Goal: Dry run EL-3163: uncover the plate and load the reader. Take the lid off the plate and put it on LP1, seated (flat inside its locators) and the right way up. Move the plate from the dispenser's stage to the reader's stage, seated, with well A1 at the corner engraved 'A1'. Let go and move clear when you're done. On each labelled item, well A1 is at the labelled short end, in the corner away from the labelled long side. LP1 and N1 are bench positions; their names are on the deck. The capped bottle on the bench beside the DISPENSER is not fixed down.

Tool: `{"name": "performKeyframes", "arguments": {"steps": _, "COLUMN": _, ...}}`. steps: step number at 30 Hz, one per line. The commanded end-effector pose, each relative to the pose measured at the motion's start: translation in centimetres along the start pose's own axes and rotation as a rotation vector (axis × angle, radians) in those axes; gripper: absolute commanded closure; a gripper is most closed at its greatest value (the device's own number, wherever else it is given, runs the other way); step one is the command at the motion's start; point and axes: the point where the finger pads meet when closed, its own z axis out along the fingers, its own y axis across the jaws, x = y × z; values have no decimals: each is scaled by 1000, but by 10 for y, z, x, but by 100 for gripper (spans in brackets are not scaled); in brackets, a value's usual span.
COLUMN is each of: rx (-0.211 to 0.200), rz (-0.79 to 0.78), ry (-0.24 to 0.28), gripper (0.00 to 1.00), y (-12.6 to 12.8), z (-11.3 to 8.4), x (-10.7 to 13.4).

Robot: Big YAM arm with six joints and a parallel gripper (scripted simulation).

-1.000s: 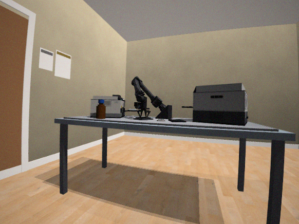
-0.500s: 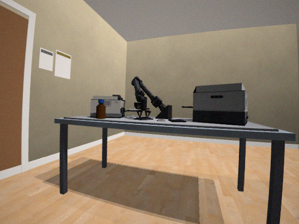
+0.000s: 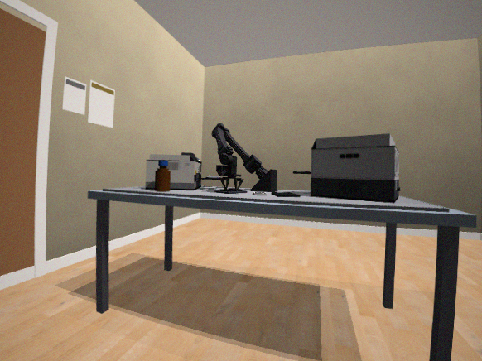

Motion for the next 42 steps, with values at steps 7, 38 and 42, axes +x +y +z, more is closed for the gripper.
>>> {"name": "performKeyframes", "arguments": {"steps": 7, "rx": 0, "rz": 27, "ry": -9, "gripper": 0, "y": 2, "z": -6, "x": -10}}
{"name": "performKeyframes", "arguments": {"steps": 38, "rx": -1, "rz": 38, "ry": -12, "gripper": 0, "y": -3, "z": -13, "x": -11}}
{"name": "performKeyframes", "arguments": {"steps": 42, "rx": -1, "rz": 22, "ry": -11, "gripper": 0, "y": 3, "z": -14, "x": -11}}
